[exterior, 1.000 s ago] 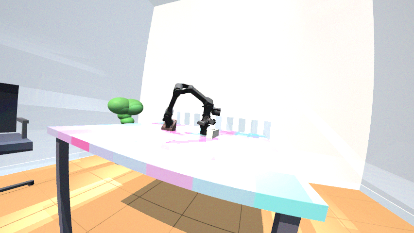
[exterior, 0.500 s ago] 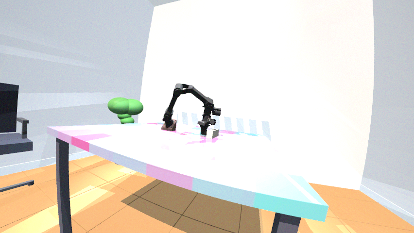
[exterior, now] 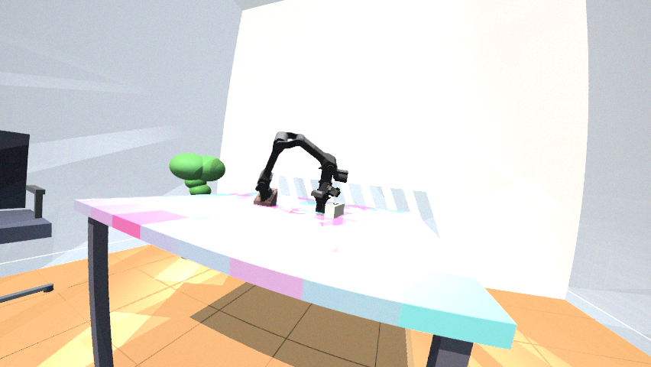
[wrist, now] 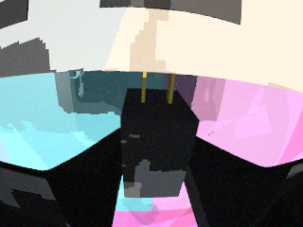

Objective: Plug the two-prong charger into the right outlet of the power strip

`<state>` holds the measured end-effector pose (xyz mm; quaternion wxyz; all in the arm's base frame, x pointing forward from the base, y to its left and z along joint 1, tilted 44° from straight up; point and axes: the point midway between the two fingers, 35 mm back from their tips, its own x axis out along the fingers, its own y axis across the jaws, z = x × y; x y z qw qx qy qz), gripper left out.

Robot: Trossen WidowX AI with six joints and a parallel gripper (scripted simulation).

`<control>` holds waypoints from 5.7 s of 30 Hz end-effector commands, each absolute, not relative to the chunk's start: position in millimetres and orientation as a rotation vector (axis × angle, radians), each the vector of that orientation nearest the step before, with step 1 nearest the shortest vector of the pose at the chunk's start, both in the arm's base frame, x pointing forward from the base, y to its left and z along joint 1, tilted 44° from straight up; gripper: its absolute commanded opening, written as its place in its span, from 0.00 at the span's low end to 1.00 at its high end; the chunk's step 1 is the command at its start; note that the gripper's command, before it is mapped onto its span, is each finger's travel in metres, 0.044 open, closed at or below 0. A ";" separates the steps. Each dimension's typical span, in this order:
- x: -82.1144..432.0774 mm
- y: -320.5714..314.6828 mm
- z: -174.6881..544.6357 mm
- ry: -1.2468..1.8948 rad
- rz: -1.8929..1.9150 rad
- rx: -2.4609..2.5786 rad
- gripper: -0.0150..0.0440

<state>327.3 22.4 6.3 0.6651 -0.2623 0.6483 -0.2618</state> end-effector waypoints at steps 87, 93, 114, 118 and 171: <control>339.8 23.1 8.6 1.462 -0.590 -0.600 0.25; 341.1 23.1 8.8 1.462 -0.590 -0.600 0.25; 348.0 23.2 9.1 1.462 -0.590 -0.600 0.25; 349.6 23.2 9.2 1.462 -0.590 -0.599 0.25; 352.5 22.9 9.3 1.462 -0.590 -0.599 0.25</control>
